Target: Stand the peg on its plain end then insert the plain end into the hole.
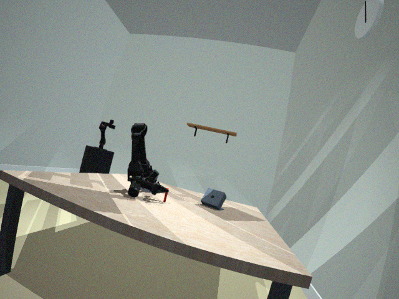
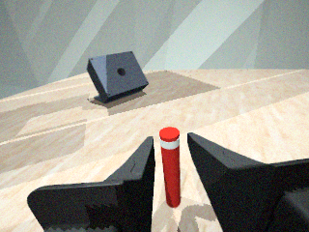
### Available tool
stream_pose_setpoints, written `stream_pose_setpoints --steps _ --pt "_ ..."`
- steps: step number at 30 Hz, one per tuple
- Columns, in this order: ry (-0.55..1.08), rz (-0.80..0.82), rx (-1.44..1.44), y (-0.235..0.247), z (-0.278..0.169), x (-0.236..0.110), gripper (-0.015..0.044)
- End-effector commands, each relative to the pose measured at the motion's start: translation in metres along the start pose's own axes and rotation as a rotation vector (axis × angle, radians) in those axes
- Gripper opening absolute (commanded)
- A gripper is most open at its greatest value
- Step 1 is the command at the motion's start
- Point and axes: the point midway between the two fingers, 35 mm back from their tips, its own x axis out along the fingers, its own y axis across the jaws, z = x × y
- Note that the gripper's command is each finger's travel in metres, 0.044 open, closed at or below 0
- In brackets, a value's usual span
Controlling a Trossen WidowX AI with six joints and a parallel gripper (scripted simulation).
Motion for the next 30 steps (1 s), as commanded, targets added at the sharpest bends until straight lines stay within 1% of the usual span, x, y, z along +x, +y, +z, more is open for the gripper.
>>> stream_pose_setpoints --steps 1,13,20,25,30 --pt "0.001 0.001 0.001 0.000 0.000 0.000 0.0130" --pt "0.001 0.001 0.001 0.000 0.000 0.000 0.0440" --pt "0.004 0.009 0.000 -0.002 0.006 0.001 0.0440" --pt "0.023 0.044 -0.010 -0.012 0.052 0.003 0.0440" --pt "0.027 0.039 -0.012 -0.012 0.105 -0.002 0.0440"
